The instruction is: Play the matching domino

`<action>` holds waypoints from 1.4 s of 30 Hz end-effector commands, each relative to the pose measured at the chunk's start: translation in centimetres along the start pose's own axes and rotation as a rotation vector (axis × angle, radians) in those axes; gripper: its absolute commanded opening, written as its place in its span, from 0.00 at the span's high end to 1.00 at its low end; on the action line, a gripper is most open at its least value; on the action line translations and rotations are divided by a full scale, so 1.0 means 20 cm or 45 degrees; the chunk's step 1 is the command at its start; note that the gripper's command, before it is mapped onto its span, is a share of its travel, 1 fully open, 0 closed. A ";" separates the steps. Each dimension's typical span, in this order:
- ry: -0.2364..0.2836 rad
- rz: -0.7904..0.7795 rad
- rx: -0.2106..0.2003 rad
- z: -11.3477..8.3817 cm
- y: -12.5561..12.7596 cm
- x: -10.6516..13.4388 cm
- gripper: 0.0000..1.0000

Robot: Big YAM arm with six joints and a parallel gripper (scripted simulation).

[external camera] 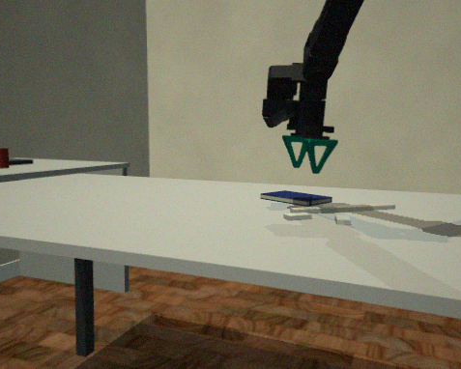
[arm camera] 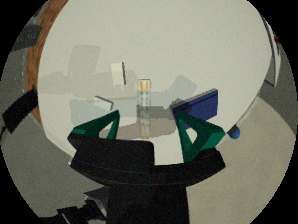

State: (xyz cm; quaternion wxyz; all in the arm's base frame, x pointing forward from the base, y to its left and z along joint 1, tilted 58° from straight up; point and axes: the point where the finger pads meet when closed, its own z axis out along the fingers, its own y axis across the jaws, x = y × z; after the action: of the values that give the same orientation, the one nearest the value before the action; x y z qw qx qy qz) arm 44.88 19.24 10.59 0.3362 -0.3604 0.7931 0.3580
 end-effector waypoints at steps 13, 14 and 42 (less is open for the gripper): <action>-0.005 -0.002 0.004 -0.01 0.00 -0.01 0.06; -0.005 -0.002 0.004 -0.01 0.00 -0.01 0.06; -0.006 -0.002 0.004 -0.16 0.06 0.18 0.06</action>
State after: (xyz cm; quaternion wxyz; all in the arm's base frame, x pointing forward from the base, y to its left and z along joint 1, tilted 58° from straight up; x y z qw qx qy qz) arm 42.73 19.06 9.71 0.3283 -0.3650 0.7895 0.3683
